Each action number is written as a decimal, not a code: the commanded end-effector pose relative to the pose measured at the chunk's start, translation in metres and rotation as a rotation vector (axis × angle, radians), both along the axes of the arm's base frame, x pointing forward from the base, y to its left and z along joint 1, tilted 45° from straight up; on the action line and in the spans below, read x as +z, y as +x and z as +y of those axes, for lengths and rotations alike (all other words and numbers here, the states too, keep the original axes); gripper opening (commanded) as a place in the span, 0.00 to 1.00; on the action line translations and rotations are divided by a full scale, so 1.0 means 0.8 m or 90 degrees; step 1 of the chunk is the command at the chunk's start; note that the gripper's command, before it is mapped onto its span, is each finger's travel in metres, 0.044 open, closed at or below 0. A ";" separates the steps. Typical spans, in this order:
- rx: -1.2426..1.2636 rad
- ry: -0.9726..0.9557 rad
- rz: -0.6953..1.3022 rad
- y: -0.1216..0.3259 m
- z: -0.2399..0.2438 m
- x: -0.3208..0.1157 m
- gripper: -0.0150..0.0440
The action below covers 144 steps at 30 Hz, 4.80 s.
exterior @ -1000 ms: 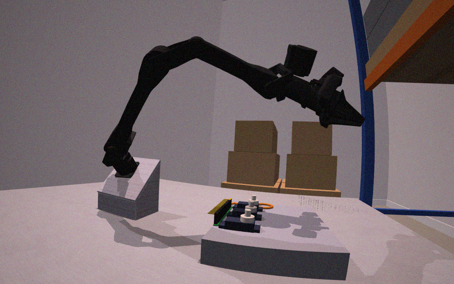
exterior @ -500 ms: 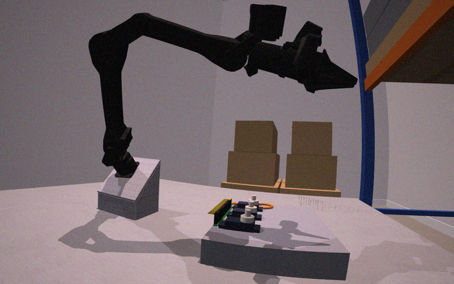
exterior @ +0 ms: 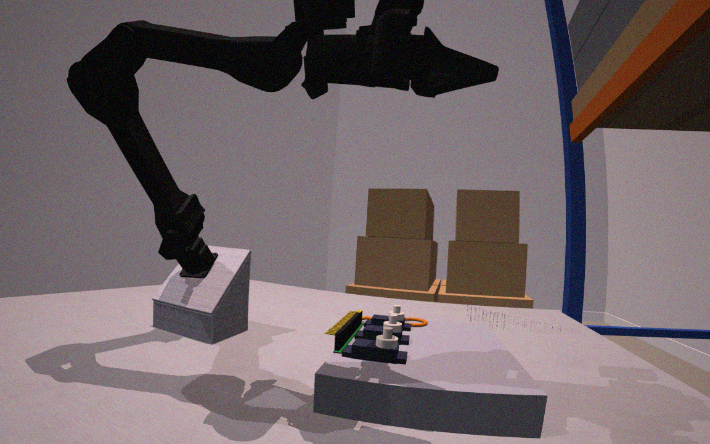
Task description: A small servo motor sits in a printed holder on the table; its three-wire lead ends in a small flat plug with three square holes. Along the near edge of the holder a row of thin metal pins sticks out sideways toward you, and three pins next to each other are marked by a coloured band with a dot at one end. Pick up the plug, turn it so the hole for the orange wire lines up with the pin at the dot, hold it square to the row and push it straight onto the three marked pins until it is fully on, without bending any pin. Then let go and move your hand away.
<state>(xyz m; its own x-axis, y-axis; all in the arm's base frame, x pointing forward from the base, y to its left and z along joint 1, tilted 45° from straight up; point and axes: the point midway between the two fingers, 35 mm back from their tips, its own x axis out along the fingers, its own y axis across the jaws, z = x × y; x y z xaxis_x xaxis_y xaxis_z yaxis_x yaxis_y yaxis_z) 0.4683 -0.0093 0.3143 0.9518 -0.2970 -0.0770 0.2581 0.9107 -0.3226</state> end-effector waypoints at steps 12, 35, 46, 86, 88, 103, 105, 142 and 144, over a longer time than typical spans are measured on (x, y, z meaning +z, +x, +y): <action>0.110 0.121 -0.077 -0.118 0.001 0.025 0.45; 0.105 0.248 0.095 -0.122 0.017 -0.066 0.45; 0.003 0.249 0.314 -0.078 0.028 -0.167 0.45; -0.320 -0.148 0.896 -0.113 0.053 -0.471 0.45; -0.320 -0.148 0.896 -0.113 0.052 -0.473 0.45; -0.321 -0.149 0.896 -0.115 0.027 -0.498 0.45; -0.321 -0.149 0.896 -0.116 0.024 -0.501 0.45; -0.222 -0.240 0.973 -0.123 0.068 -0.450 0.25; -0.191 -0.268 0.995 -0.126 0.068 -0.448 0.25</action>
<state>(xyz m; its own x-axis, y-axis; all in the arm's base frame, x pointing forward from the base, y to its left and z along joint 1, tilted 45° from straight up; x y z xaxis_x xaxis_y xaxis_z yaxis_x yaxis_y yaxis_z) 0.3708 0.0445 -0.0478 -0.0608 -0.6964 -0.7151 -0.3109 0.6940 -0.6494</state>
